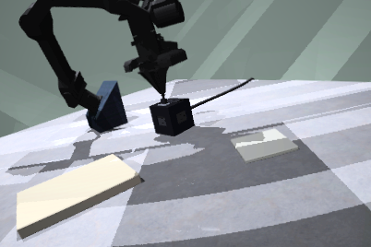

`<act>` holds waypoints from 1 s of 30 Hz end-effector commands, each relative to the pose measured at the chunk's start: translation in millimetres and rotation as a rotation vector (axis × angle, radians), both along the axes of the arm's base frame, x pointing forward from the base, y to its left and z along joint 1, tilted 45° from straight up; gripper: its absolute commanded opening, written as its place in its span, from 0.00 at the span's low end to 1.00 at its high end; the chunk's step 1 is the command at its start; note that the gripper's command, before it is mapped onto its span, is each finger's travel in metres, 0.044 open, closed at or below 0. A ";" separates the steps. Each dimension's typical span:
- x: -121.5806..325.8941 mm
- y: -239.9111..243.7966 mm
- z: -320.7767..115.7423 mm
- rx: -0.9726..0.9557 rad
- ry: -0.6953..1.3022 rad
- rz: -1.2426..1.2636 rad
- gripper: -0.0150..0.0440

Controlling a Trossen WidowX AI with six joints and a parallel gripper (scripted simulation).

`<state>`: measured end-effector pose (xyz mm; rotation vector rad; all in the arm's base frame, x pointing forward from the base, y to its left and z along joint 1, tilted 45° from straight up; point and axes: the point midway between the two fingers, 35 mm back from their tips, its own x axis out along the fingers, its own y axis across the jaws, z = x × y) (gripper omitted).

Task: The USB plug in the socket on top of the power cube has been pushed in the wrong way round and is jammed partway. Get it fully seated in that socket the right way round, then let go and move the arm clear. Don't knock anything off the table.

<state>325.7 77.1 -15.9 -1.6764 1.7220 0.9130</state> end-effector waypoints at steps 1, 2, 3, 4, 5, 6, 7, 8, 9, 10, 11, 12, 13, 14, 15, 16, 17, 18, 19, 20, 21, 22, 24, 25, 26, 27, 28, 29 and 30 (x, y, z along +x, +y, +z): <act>0.0 0.0 0.0 0.000 0.000 0.000 0.34; 0.0 0.0 0.0 0.000 0.000 0.000 0.39; 0.0 0.0 0.0 0.000 0.000 0.000 0.42; 0.0 0.0 0.0 0.000 0.000 0.000 0.42; 0.0 0.0 0.0 0.000 0.000 0.000 0.42; 0.0 0.0 0.0 0.000 0.000 0.000 0.42; 0.0 0.0 0.0 0.000 0.000 0.000 0.42; 0.0 0.0 0.0 0.000 0.000 0.000 0.42; 0.0 0.0 0.0 0.000 0.000 0.000 0.42; 0.0 0.0 0.0 0.000 0.000 0.000 0.42; 0.0 0.0 0.0 0.000 0.000 0.000 0.42; 0.0 0.0 0.0 0.000 0.000 0.000 0.42; 0.0 0.0 0.0 0.000 0.000 0.000 0.42; 0.0 0.0 0.0 0.000 0.000 0.000 0.42; 0.0 0.0 0.0 0.000 0.000 0.000 0.42; 0.0 0.0 0.0 0.000 0.000 0.000 0.42; 0.0 0.0 0.0 0.000 0.000 0.000 0.42; 0.0 0.0 0.0 0.000 0.000 0.000 0.42; 0.0 0.0 0.0 0.000 0.000 0.000 0.42; 0.0 0.0 0.0 0.000 0.000 0.000 0.42; 0.1 -0.5 0.0 0.000 0.000 -0.001 0.42; 0.2 0.2 0.7 0.000 0.000 -0.001 0.42; 0.3 1.6 2.1 0.000 0.000 -0.001 0.42; 0.3 2.3 2.8 0.000 0.000 -0.001 0.42; 0.4 3.0 3.6 0.000 0.000 -0.001 0.42; 0.4 3.7 4.3 0.000 0.000 -0.001 0.42; 0.5 4.4 5.0 0.000 0.000 -0.001 0.42; 0.5 5.1 5.7 0.000 0.000 -0.001 0.42; 0.6 5.8 6.4 0.000 0.000 -0.001 0.42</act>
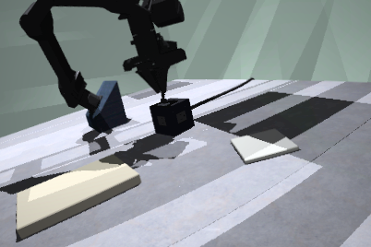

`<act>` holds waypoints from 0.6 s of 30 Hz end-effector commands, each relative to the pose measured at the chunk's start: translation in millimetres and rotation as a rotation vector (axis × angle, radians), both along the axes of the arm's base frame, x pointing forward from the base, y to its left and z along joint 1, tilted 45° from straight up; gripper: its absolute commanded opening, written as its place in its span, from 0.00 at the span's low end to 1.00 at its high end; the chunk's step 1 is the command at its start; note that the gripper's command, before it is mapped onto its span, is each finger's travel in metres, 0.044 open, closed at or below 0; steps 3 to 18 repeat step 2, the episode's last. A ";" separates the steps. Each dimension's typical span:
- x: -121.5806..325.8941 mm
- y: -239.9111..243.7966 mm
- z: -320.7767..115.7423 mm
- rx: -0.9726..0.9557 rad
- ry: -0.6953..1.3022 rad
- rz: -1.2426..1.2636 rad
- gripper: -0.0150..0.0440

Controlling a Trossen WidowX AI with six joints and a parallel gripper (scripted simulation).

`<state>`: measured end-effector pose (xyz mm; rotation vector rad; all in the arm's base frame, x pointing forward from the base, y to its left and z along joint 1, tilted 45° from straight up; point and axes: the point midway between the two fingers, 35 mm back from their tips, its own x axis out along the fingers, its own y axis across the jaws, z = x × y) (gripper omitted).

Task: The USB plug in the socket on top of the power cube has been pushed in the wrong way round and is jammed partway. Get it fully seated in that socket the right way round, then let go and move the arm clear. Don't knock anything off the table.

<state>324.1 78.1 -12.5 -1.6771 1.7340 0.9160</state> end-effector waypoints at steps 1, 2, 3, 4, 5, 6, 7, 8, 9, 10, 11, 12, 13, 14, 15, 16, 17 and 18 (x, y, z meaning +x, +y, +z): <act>2.1 5.5 3.8 0.007 -0.009 0.000 0.42; 2.2 6.2 4.5 0.007 -0.009 0.000 0.42; 2.2 6.2 4.5 0.007 -0.009 0.000 0.42; 2.2 6.2 4.5 0.007 -0.009 0.000 0.42; 2.2 6.2 4.5 0.007 -0.009 0.000 0.42; 2.2 6.2 4.5 0.007 -0.009 0.000 0.42; 2.2 6.2 4.5 0.007 -0.009 0.000 0.42; 2.2 6.2 4.5 0.007 -0.009 0.000 0.42; 2.2 6.2 4.5 0.007 -0.009 0.000 0.42; 2.2 6.2 4.5 0.007 -0.009 0.000 0.42; 2.2 6.2 4.5 0.007 -0.009 0.000 0.42; 2.2 6.2 4.5 0.007 -0.009 0.000 0.42; 2.2 6.2 4.5 0.007 -0.009 0.000 0.42; 2.2 6.2 4.5 0.007 -0.009 0.000 0.42; 2.2 6.2 4.5 0.007 -0.009 0.000 0.42; 2.2 6.2 4.5 0.007 -0.009 0.000 0.42; 2.2 6.2 4.5 0.007 -0.009 0.000 0.42; 2.2 6.2 4.5 0.007 -0.009 0.000 0.42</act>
